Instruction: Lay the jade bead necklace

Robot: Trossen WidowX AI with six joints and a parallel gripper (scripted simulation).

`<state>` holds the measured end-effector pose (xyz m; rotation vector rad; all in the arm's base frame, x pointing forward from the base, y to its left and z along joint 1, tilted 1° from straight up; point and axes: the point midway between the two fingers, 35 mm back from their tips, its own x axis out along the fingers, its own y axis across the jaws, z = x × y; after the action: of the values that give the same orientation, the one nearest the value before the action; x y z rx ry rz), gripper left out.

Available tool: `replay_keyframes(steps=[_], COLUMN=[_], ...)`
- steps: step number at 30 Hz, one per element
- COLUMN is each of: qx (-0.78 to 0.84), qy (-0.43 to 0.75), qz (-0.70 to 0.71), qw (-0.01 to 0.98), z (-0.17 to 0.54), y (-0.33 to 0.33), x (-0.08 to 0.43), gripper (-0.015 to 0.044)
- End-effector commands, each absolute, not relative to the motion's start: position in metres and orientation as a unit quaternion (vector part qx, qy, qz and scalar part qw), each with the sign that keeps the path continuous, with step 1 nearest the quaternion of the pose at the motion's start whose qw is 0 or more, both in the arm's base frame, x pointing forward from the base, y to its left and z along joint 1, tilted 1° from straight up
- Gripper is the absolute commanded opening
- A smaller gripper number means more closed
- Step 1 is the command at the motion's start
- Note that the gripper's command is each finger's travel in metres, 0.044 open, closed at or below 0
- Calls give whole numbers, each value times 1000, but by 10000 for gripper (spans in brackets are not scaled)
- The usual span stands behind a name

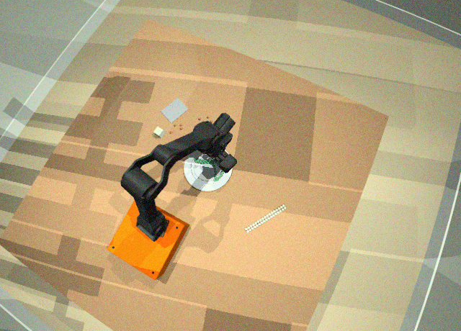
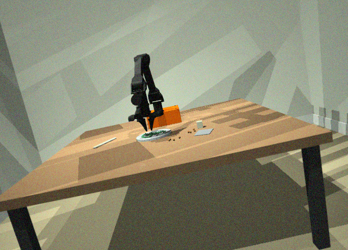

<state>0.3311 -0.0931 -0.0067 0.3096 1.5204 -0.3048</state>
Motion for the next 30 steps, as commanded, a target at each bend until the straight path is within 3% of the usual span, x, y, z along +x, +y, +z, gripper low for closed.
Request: replay_keyframes(steps=[1, 24, 28, 30], qx=[139, 141, 140, 140], qy=[682, 686, 685, 685], qz=[-137, -139, -137, -137], qw=[704, 700, 702, 702], z=[-8, -37, -35, -35], y=[-93, -93, -93, -93], x=[332, 330, 330, 330], gripper=[120, 120, 15, 0])
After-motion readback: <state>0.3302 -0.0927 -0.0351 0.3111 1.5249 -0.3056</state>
